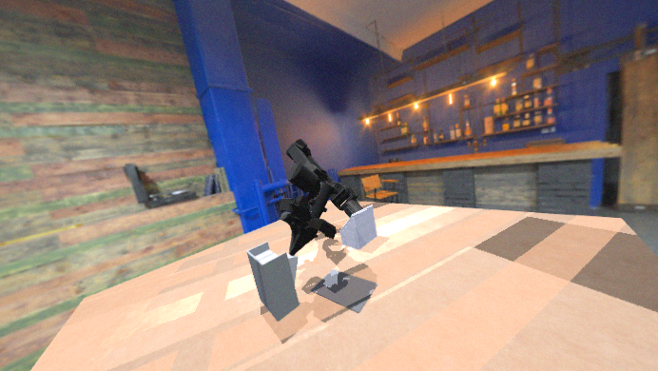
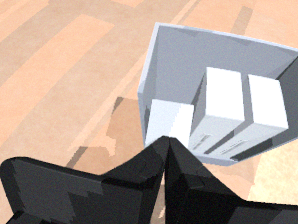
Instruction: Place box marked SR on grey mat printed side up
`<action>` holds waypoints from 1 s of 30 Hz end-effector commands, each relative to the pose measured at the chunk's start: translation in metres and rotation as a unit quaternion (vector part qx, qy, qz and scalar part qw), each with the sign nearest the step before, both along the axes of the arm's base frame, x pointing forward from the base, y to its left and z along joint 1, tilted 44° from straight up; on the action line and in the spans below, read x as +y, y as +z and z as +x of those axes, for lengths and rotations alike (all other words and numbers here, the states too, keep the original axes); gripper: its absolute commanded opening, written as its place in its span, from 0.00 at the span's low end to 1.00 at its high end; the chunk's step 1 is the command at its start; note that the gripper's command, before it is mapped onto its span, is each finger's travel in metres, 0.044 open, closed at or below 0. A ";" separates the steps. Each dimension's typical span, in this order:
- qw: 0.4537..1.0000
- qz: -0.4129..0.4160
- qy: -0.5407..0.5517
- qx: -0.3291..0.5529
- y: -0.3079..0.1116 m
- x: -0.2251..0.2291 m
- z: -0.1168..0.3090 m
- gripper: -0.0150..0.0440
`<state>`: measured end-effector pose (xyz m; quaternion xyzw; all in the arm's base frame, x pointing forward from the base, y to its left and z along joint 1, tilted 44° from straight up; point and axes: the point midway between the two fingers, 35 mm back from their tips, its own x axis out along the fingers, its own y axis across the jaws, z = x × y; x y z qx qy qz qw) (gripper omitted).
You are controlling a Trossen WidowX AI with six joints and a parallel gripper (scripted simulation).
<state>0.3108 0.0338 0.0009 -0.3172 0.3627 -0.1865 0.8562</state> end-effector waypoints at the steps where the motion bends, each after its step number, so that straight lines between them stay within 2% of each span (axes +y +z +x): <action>1: 1.000 -0.003 -0.005 0.004 -0.003 -0.005 -0.005 0.25; 30: 1.000 -0.003 -0.005 0.005 -0.006 -0.007 -0.011 0.25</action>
